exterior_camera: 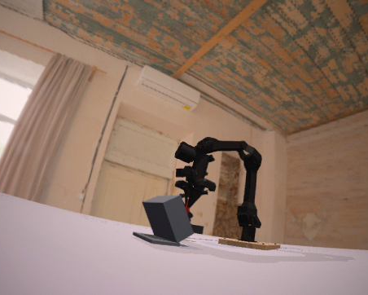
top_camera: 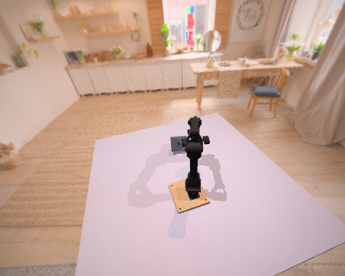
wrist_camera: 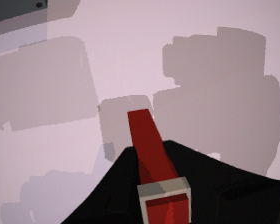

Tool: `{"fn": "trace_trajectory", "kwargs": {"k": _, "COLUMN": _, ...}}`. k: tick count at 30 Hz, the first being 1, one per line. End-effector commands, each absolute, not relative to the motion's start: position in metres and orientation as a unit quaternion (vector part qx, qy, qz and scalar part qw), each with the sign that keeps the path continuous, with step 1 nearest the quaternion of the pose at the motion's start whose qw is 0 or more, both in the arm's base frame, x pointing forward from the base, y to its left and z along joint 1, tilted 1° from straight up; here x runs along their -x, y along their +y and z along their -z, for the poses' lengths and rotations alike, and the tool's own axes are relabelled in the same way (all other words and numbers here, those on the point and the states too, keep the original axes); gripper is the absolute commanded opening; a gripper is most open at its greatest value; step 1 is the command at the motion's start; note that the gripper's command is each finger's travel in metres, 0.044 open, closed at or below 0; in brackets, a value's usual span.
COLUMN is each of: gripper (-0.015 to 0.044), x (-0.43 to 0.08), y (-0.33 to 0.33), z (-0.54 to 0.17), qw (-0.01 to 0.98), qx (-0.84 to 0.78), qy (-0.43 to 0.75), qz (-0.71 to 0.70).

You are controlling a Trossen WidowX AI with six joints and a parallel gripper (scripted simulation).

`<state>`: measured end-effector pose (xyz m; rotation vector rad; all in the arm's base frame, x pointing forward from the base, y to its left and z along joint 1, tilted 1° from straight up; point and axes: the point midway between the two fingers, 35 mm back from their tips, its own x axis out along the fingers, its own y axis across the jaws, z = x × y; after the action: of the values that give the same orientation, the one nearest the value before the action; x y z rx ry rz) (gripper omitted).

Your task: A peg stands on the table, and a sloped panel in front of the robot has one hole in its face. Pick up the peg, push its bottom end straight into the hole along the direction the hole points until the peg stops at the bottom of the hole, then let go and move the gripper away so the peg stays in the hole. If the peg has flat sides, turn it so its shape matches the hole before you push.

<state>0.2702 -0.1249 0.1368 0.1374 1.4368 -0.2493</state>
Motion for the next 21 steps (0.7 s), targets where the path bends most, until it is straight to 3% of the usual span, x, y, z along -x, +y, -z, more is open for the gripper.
{"fn": "trace_trajectory", "kwargs": {"k": 1, "gripper": 0.0, "x": -0.271, "y": -0.121, "z": -0.137, "qw": 0.752, "qx": -0.057, "qy": 0.646, "qz": 0.119}}
{"fn": "trace_trajectory", "kwargs": {"k": 21, "gripper": 0.0, "x": -0.278, "y": -0.107, "z": -0.138, "qw": 0.785, "qx": -0.036, "qy": 0.604, "qz": 0.129}}
